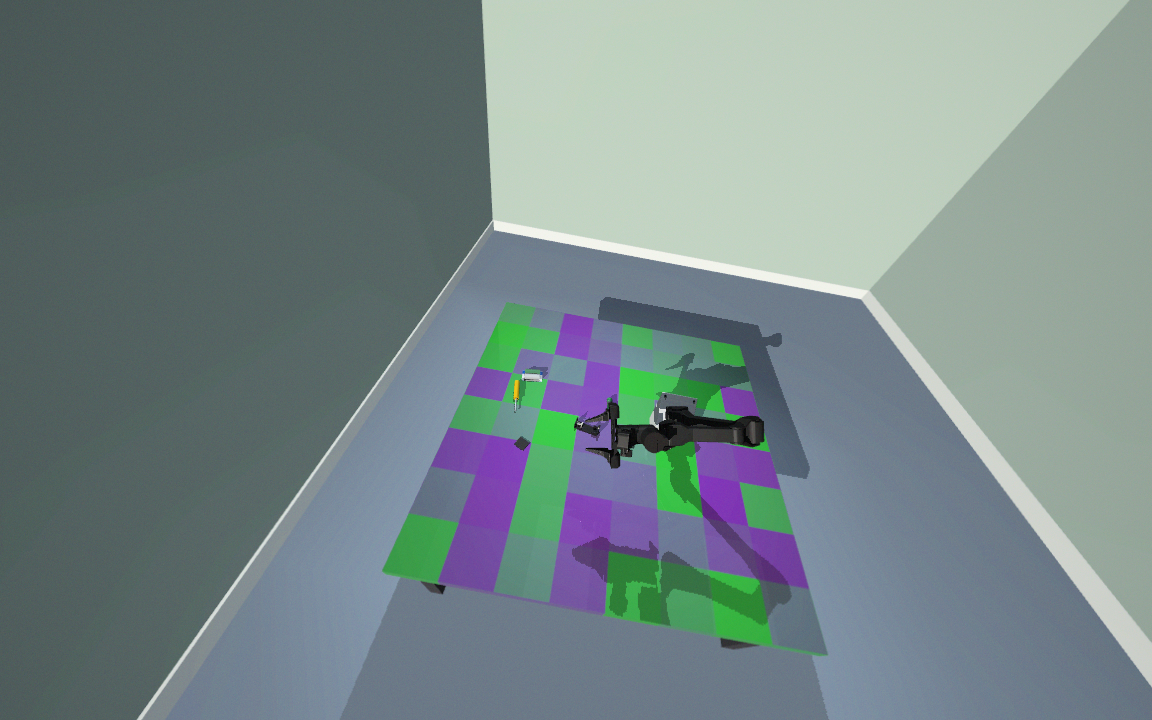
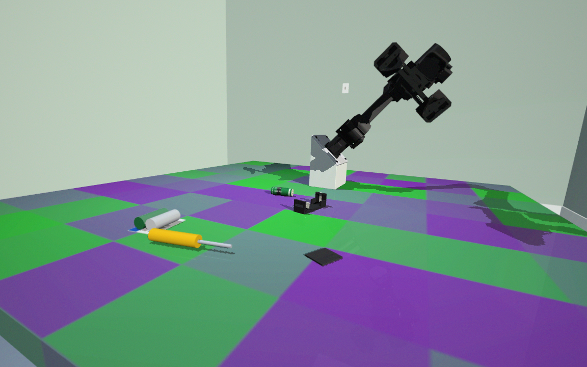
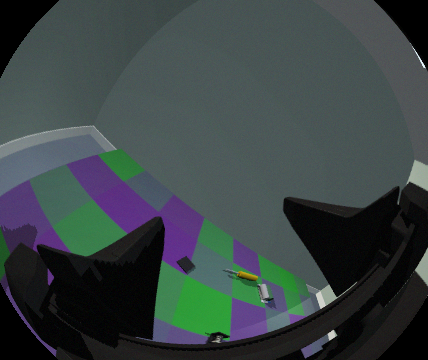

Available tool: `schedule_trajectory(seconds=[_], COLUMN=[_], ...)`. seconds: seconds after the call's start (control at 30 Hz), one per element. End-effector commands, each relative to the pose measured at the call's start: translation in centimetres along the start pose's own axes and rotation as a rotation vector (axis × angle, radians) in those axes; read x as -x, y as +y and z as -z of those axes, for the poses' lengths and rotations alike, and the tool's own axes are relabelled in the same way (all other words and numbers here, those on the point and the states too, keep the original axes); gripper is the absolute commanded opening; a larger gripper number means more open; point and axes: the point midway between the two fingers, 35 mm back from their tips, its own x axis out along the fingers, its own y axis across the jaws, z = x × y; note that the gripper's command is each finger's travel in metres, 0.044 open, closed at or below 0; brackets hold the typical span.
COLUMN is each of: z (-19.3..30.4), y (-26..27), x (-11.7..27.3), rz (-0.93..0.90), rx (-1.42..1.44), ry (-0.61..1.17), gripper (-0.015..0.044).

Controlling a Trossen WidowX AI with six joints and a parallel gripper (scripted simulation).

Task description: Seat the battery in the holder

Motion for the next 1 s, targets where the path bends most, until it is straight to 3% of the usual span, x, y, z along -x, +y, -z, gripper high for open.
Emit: schedule_trajectory(seconds=[0.0, 0.17, 0.37, 0.63, 0.97], z=[0.3, 8.2, 18.7, 31.1, 39.0], y=[-0.1, -2.4, -5.7, -8.5, -7.7], x=[-0.2, -3.2, -3.7, 1.2, 9.1], rz=[0.0, 0.025, 0.115, 0.335, 0.673], rx=[-0.004, -0.153, -0.443, -1.006, -1.798], ry=[0.012, 0.32, 0.709, 1.187, 1.58], gripper=[0.0374, 0.0243, 0.0243, 0.0243, 0.0243])
